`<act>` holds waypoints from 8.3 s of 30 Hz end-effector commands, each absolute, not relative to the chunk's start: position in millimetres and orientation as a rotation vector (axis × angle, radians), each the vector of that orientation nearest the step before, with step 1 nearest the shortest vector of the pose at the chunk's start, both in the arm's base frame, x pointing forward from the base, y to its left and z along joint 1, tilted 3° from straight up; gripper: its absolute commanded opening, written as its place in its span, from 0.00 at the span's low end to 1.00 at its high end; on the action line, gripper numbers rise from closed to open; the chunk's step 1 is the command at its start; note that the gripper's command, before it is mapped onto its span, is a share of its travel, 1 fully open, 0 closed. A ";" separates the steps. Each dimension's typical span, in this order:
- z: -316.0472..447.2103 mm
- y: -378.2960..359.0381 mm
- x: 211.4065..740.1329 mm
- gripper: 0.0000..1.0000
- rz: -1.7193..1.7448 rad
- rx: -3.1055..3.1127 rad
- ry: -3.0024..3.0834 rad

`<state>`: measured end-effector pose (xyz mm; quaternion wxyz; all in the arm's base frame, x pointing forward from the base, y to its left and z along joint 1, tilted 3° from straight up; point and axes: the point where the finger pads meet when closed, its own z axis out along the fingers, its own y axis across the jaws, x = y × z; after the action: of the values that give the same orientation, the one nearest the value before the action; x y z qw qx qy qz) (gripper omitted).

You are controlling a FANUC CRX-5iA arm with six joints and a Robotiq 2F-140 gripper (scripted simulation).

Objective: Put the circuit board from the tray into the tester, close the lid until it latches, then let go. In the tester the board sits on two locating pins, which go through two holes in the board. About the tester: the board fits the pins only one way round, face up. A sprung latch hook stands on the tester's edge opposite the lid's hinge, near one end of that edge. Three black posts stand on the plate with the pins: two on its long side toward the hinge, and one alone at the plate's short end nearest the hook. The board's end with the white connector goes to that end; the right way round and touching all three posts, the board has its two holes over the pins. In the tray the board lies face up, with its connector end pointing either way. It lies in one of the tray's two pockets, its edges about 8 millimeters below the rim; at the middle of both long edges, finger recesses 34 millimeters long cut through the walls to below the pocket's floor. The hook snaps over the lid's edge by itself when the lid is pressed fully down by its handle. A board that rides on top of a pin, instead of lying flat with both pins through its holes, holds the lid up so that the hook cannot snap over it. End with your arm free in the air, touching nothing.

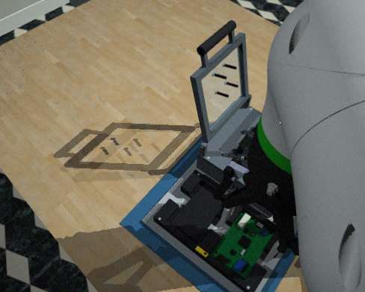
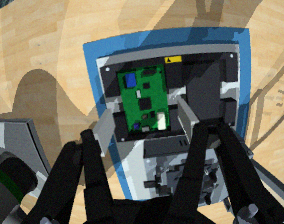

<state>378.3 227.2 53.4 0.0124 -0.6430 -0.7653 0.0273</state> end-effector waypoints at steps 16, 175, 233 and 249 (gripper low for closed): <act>37.4 226.9 377.5 0.58 0.085 -2.004 -2.386; 0.9 226.0 375.4 0.54 0.085 -2.004 -2.386; 0.9 226.0 375.4 0.46 0.085 -2.004 -2.386; 0.9 226.0 375.4 0.46 0.085 -2.004 -2.386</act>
<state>375.3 225.9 1.0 0.0123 -0.6429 -0.7654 0.0272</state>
